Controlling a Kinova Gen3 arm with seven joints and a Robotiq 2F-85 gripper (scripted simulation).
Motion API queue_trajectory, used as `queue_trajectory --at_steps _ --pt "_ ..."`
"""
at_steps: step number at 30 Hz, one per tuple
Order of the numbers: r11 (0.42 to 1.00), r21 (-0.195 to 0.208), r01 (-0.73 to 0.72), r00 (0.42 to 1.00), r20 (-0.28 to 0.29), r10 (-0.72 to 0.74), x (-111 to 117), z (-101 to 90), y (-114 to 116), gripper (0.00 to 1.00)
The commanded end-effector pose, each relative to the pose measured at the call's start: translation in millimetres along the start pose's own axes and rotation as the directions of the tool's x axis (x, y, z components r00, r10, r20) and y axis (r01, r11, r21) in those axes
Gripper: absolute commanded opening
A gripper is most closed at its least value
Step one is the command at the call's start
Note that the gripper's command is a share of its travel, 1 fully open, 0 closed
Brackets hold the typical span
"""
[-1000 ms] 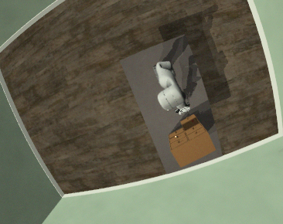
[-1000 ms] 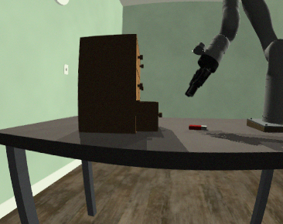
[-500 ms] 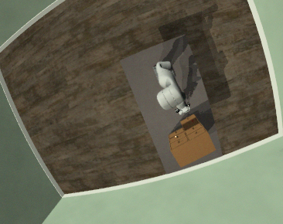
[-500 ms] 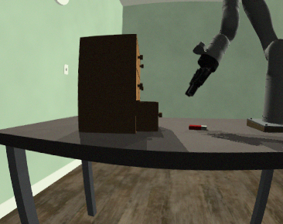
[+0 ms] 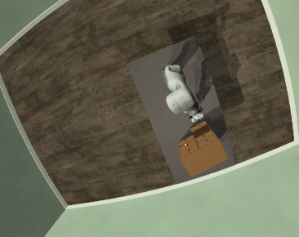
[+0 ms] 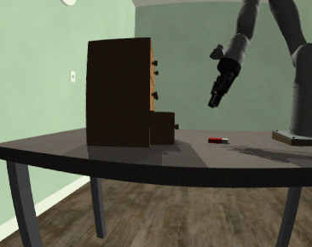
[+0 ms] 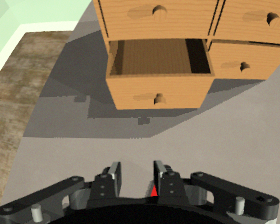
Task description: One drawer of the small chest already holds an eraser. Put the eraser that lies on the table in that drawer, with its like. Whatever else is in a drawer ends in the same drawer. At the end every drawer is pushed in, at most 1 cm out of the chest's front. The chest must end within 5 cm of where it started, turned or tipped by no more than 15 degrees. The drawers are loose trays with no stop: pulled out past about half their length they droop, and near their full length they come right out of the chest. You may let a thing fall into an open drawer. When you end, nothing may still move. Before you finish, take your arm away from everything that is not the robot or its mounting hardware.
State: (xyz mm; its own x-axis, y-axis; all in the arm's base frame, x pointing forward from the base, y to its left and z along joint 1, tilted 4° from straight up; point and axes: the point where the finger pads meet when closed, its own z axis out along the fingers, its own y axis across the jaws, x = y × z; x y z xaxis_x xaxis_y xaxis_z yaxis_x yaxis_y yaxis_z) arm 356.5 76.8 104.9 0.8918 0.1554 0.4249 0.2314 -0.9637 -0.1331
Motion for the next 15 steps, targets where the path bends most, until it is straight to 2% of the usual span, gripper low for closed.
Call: queue_trajectory --at_steps 1,8,15 --pt "1.0 -0.001 0.007 1.0 -0.007 -0.007 7 -1.8 -2 0.33" --pt "0.999 0.027 0.017 0.996 0.091 -0.019 4 -12.5 -11 0.33" --pt "0.999 0.028 0.02 0.979 0.201 -0.026 -2 -35.4 -12 0.33"
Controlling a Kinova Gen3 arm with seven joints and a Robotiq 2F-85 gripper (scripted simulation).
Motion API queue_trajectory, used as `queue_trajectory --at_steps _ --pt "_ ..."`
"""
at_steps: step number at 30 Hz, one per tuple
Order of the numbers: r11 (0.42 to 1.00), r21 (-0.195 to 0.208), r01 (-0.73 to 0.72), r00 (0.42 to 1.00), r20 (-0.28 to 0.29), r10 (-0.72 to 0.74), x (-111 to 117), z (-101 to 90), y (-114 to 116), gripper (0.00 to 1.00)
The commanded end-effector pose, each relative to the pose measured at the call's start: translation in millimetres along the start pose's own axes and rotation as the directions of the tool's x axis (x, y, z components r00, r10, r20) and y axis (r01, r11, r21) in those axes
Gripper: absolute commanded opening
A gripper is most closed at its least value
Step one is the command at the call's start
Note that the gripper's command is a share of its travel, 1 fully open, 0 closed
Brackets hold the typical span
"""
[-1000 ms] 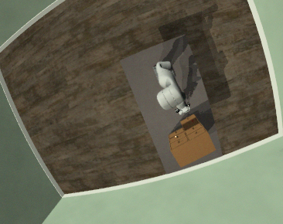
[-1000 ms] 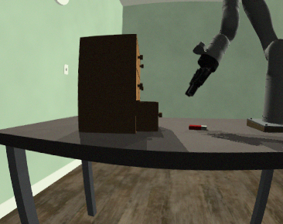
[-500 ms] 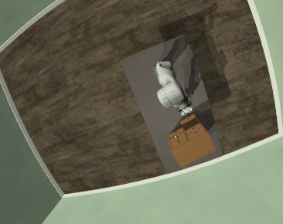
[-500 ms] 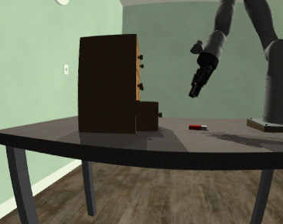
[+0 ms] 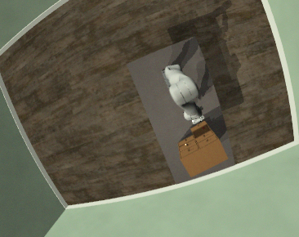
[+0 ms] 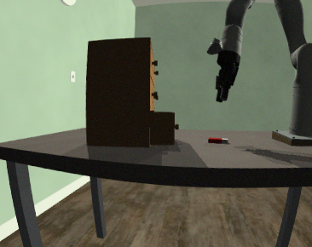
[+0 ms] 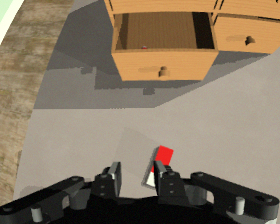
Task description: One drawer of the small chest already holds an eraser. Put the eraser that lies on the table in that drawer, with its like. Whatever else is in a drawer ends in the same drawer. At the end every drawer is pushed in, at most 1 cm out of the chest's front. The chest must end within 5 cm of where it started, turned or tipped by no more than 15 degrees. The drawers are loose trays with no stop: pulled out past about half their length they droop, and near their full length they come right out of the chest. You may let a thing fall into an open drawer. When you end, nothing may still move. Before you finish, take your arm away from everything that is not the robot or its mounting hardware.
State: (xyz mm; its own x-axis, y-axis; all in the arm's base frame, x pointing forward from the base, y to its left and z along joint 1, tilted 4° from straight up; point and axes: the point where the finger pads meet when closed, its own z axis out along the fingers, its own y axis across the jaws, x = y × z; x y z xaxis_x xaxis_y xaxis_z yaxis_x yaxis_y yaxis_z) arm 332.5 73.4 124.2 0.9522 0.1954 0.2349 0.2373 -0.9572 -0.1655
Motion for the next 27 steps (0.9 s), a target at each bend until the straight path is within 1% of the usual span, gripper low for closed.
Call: queue_trajectory --at_steps 1,3,10,17,18,20,27 --pt "1.0 -0.013 0.026 1.0 0.015 -0.025 8 -13.9 -7 0.33" --pt "1.0 -0.013 0.026 1.0 0.015 -0.025 8 -13.9 -7 0.33" --pt "0.999 -0.04 0.013 0.993 0.116 -0.008 -5 -44.3 1 0.33" --pt "0.997 -0.074 -0.006 0.982 0.189 0.02 -17 -72.9 10 0.33" --pt "0.997 -0.078 -0.008 0.98 0.197 0.024 -18 -76.3 11 0.33" --pt "0.997 -0.078 -0.008 0.98 0.197 0.024 -18 -76.3 11 0.33" --pt "0.995 -0.1 -0.022 0.972 0.232 0.044 -25 -92.7 16 0.33"
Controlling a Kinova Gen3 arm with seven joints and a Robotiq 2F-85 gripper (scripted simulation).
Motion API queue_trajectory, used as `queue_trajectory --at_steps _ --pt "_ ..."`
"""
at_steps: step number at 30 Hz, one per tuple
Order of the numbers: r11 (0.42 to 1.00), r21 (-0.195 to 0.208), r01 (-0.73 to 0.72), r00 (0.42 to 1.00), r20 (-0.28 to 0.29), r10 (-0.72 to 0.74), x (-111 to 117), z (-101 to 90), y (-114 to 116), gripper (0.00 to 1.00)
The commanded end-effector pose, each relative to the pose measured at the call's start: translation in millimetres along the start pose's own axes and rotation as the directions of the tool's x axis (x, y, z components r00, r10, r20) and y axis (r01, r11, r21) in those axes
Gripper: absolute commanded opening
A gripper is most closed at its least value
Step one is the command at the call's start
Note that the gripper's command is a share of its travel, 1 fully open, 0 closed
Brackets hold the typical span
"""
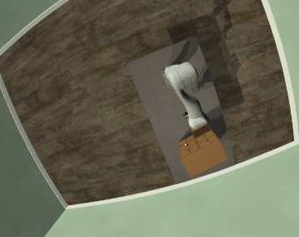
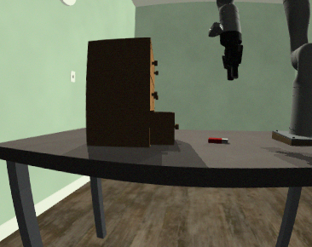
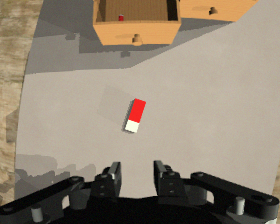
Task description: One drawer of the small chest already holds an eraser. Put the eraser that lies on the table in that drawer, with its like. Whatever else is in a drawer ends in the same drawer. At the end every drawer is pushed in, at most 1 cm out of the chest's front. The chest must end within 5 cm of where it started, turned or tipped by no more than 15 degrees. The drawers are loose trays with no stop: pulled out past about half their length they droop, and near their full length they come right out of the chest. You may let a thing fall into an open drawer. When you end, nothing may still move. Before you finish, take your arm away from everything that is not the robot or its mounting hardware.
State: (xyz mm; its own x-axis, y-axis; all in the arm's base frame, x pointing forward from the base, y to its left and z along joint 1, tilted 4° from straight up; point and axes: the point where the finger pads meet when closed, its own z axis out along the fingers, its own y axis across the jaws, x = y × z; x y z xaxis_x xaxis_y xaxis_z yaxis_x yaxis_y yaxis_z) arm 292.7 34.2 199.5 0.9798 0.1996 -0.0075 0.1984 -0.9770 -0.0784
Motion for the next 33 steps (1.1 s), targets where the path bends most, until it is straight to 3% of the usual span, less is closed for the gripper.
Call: queue_trajectory --at_steps 1,31,32,33 --pt "1.0 -0.006 -0.004 1.0 -0.004 0.004 0.6 -6.0 1.7 0.33" --pt "1.0 -0.009 -0.007 1.0 0.003 0.008 -1.5 -8.8 3.2 0.33" --pt "1.0 -0.009 -0.007 1.0 0.003 0.008 -1.5 -8.8 3.2 1.0" --pt "1.0 -0.009 -0.007 1.0 0.003 0.008 -1.5 -8.8 3.2 1.0"
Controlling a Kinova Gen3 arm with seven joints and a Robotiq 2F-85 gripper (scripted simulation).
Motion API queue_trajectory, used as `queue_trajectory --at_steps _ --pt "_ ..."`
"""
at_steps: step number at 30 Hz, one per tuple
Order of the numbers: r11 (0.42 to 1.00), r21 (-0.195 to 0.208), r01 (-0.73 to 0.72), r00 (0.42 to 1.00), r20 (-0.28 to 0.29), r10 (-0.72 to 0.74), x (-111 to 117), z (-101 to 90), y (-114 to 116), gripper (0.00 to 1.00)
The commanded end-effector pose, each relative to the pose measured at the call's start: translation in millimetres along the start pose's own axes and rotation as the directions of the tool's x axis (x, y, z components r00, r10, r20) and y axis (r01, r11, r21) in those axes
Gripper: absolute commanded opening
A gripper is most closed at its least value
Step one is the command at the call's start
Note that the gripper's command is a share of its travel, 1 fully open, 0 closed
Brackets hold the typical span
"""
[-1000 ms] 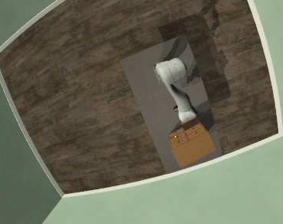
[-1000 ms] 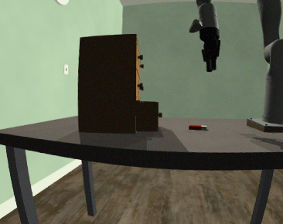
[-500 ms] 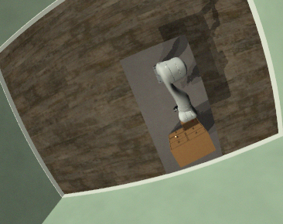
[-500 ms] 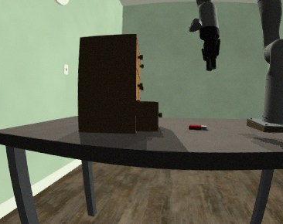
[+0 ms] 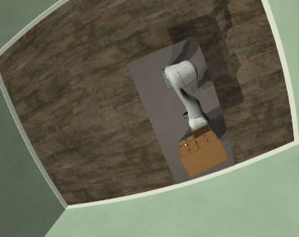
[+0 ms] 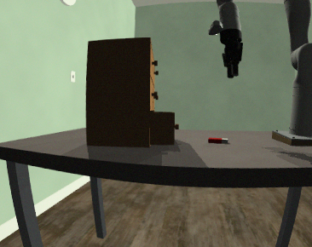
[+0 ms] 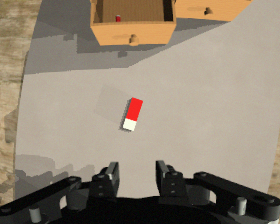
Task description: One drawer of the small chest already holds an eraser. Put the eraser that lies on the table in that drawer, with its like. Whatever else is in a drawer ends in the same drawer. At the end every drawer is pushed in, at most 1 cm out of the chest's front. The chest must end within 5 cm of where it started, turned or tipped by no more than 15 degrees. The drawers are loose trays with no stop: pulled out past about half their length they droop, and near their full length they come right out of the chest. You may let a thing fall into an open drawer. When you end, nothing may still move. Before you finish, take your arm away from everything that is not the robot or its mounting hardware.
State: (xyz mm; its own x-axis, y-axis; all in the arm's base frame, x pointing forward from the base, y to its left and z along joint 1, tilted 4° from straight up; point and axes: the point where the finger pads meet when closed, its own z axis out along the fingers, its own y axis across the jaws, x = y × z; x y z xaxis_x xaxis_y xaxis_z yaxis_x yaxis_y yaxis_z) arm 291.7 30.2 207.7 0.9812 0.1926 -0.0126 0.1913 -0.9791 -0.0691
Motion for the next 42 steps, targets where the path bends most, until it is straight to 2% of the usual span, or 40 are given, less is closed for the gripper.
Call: queue_trajectory --at_steps 1,21,26,28,34,42 --pt "1.0 0.0 0.0 1.0 -0.001 0.0 0 -0.4 0 1.0" --pt "1.0 0.0 0.0 1.0 -0.001 0.0 0 -2.0 0 1.0" --pt "1.0 0.0 -0.001 1.0 -0.001 0.001 0 -19.1 0 1.0" --pt "1.0 0.0 -0.001 1.0 -0.001 0.001 0 -19.1 0 1.0" --pt "1.0 0.0 -0.001 1.0 -0.001 0.001 0 -44.7 0 1.0" --pt "1.0 0.0 -0.001 1.0 -0.001 0.001 2 -48.4 1 1.0"
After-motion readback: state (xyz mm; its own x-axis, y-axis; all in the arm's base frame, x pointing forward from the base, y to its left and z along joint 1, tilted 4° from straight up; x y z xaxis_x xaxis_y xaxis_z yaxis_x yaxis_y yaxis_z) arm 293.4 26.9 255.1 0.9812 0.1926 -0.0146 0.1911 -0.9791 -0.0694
